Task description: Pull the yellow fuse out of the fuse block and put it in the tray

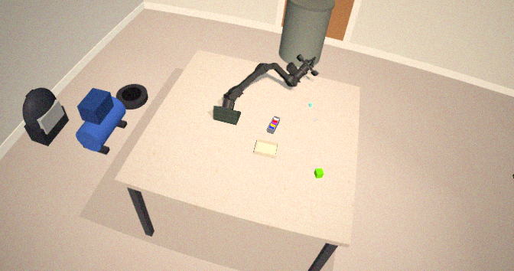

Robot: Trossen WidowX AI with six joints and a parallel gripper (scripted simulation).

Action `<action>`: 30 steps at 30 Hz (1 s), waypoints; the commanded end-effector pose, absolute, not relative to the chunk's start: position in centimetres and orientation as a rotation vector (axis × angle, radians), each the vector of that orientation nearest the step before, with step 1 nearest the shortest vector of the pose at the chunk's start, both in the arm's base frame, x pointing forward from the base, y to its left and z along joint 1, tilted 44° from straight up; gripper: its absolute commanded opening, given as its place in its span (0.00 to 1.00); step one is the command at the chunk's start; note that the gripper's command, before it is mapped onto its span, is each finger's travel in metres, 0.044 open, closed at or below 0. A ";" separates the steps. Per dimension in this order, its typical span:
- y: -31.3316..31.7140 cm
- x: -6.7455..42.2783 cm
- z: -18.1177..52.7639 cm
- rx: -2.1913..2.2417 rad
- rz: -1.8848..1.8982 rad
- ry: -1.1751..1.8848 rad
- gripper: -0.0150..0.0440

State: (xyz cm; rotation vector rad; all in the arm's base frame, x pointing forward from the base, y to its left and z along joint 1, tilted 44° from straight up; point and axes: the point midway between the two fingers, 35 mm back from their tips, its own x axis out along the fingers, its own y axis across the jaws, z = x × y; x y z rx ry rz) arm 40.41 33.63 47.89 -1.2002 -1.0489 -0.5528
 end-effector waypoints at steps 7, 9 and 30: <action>33.1 47.2 42.8 -1.335 -0.249 -0.941 0.38; 32.4 49.4 40.5 -1.365 -0.136 -0.877 0.38; 16.0 54.5 13.3 -0.912 0.735 0.243 0.38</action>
